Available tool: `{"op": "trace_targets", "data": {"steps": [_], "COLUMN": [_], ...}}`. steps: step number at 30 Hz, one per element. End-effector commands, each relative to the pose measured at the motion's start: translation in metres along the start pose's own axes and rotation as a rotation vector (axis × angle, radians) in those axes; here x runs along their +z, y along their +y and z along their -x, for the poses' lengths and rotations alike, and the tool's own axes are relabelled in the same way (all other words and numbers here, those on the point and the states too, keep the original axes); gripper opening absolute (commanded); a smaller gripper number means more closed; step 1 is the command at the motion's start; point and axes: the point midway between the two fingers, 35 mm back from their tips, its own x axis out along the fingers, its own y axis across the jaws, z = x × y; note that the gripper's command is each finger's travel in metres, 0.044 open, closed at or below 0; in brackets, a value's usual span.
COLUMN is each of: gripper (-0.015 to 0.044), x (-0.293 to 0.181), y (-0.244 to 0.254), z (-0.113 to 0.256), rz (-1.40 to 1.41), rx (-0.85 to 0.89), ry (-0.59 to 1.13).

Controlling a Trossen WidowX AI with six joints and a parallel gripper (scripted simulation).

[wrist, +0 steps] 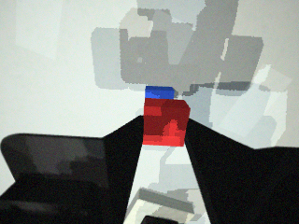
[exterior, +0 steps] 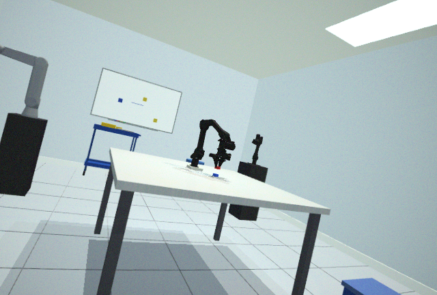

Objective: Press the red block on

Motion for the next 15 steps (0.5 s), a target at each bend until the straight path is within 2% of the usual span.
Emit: {"op": "trace_targets", "data": {"steps": [1, 5, 15], "gripper": [0.0, 0.0, 0.0], "x": [-0.002, -0.002, -0.003], "y": [0.001, 0.001, 0.001], "z": [-0.006, -0.021, -0.032], "rz": [0.013, 0.013, 0.013], "rx": [-0.002, -0.002, -0.002], "ry": [-0.007, -0.007, -0.007]}}
